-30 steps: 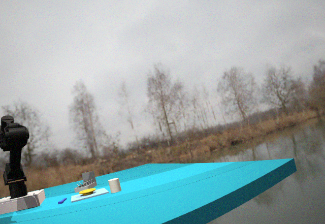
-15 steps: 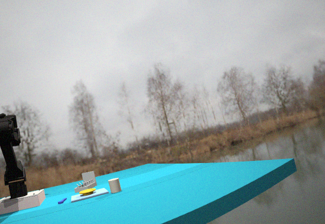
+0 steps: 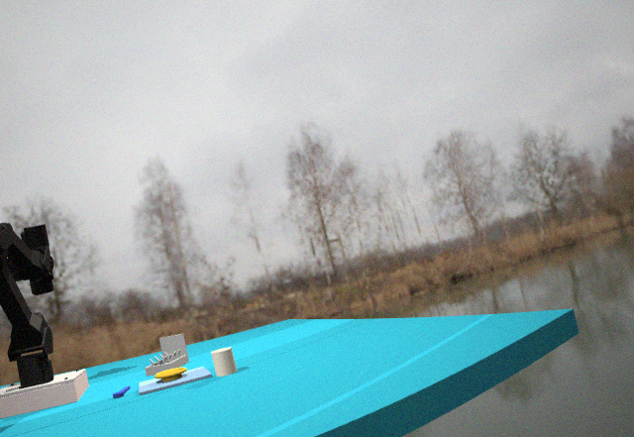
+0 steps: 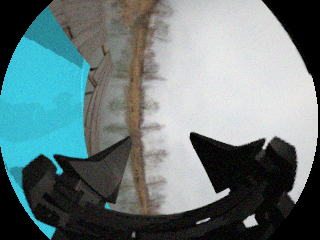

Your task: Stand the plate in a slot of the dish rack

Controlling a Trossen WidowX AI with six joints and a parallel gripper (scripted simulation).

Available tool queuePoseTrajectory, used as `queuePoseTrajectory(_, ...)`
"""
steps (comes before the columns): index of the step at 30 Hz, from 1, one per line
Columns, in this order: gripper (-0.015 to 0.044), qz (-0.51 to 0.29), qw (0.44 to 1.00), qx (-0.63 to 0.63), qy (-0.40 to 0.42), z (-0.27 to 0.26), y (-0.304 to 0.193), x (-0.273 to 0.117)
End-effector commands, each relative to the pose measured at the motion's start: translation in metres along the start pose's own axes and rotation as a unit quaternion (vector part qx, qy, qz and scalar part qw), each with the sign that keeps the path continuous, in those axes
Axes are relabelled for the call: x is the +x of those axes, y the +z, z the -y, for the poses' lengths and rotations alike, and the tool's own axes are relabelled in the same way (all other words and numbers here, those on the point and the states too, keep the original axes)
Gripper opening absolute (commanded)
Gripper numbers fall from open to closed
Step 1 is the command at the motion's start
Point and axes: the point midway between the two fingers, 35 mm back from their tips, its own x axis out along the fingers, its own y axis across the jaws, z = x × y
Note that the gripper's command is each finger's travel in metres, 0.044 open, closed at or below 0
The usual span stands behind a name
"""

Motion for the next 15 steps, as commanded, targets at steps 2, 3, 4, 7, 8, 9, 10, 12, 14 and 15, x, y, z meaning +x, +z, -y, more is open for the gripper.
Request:
queuePoseTrajectory(2,0.0400,-0.061,0.996,0.044,0.046,-0.018,-0.036,0.001)
queuePoseTrajectory(3,0.0400,-0.073,0.995,0.052,0.053,-0.021,-0.043,0.000)
queuePoseTrajectory(4,0.0400,-0.084,0.993,0.060,0.061,-0.024,-0.050,-0.001)
queuePoseTrajectory(7,0.0400,-0.119,0.986,0.084,0.081,-0.034,-0.069,-0.004)
queuePoseTrajectory(8,0.0400,-0.131,0.983,0.092,0.088,-0.037,-0.076,-0.006)
queuePoseTrajectory(9,0.0400,-0.142,0.980,0.100,0.094,-0.040,-0.083,-0.008)
queuePoseTrajectory(10,0.0400,-0.154,0.977,0.108,0.100,-0.043,-0.089,-0.010)
queuePoseTrajectory(12,0.0400,-0.178,0.970,0.125,0.112,-0.049,-0.102,-0.014)
queuePoseTrajectory(14,0.0400,-0.202,0.961,0.141,0.122,-0.055,-0.115,-0.019)
queuePoseTrajectory(15,0.0400,-0.214,0.957,0.150,0.128,-0.058,-0.121,-0.022)
